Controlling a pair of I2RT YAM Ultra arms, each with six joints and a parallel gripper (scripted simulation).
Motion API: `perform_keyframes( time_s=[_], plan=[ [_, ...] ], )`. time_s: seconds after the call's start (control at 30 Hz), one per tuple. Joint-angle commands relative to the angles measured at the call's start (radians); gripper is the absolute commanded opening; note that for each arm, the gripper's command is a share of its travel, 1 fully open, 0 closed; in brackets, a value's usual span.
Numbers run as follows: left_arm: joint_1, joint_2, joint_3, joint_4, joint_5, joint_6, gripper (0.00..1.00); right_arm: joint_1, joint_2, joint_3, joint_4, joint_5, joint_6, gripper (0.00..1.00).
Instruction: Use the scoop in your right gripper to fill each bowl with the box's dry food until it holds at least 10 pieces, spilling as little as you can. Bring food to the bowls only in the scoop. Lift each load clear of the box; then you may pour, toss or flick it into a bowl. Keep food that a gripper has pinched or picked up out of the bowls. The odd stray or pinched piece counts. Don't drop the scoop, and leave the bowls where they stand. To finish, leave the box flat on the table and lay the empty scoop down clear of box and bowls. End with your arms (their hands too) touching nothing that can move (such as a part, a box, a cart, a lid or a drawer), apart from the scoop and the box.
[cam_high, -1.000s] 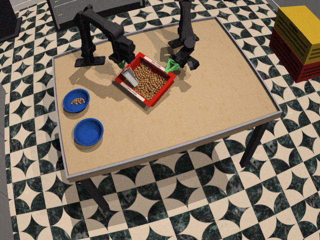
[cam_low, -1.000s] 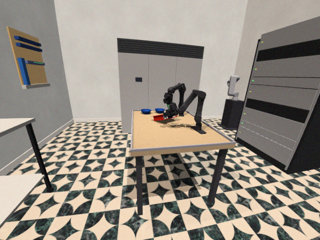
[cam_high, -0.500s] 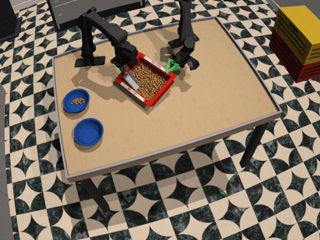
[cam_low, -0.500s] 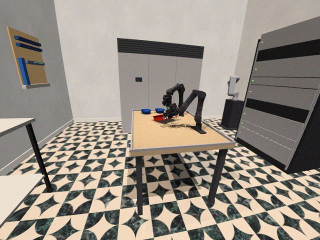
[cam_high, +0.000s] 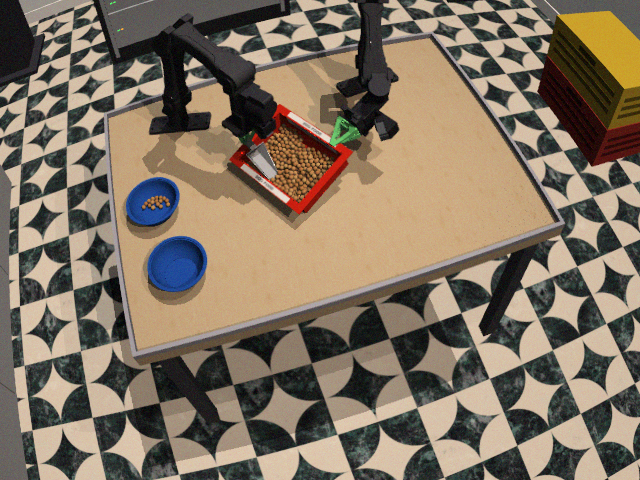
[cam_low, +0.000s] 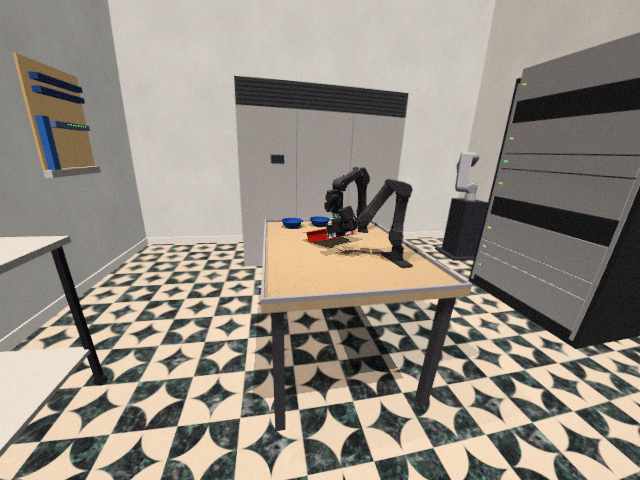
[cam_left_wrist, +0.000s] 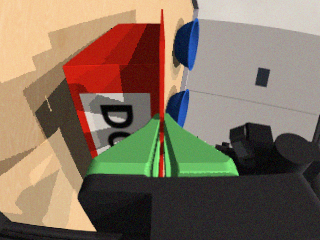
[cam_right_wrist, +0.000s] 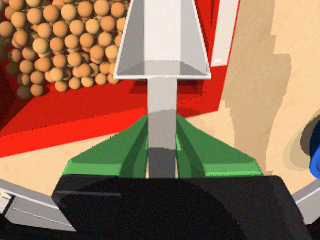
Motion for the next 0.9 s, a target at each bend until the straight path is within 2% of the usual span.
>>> perform_keyframes(
  time_s=[0.0,0.27,0.37,0.87],
  plan=[
    [0.004,-0.052,0.04,0.044,0.009,0.014,0.0,-0.009,-0.042,-0.015,0.062,0.012,-0.008,0.0],
    [0.004,-0.052,0.04,0.044,0.009,0.014,0.0,-0.007,-0.049,-0.039,0.144,0.018,-0.008,0.0],
    [0.004,-0.052,0.04,0.044,0.009,0.014,0.0,-0.007,-0.051,-0.03,0.124,0.017,-0.008,0.0],
    [0.004,-0.052,0.04,0.044,0.009,0.014,0.0,-0.009,-0.057,-0.092,0.294,0.025,-0.011,0.0]
  ],
)
